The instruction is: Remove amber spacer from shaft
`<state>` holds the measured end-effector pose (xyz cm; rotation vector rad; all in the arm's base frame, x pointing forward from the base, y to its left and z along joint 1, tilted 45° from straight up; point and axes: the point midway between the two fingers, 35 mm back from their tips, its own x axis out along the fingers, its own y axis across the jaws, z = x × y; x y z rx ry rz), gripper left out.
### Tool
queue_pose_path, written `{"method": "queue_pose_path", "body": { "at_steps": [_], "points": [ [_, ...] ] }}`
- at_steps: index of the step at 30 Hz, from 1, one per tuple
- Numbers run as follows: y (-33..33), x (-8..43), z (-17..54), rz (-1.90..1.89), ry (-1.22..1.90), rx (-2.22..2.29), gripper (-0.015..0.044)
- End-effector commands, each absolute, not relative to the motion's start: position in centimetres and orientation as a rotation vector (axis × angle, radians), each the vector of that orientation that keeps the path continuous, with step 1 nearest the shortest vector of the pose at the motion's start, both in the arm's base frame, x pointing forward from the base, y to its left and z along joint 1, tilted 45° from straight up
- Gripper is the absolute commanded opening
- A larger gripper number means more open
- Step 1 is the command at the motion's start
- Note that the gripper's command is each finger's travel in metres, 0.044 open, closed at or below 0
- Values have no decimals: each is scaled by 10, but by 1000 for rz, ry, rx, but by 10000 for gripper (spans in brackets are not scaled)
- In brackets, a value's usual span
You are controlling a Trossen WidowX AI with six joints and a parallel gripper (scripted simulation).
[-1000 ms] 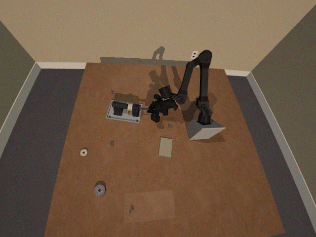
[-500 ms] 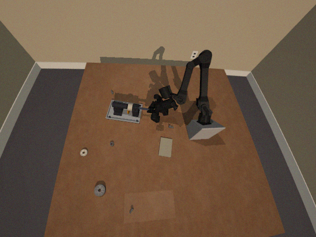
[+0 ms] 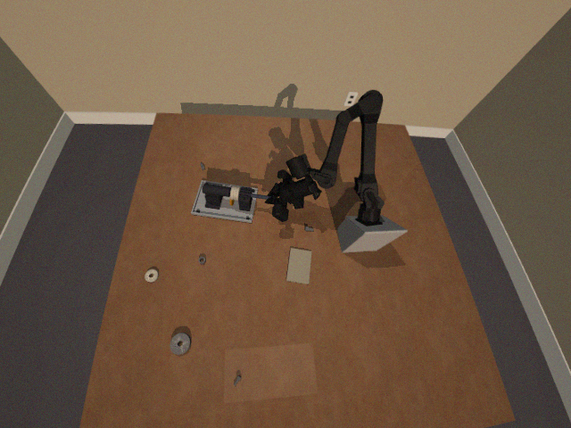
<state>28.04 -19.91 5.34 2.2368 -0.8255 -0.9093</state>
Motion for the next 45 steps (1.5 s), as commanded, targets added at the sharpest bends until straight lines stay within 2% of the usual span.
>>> {"method": "queue_pose_path", "body": {
  "at_steps": [1,45],
  "points": [
    [-200,285,55,-902,-825,2238,0],
    [-205,300,58,-901,-825,2238,0]
  ]
}}
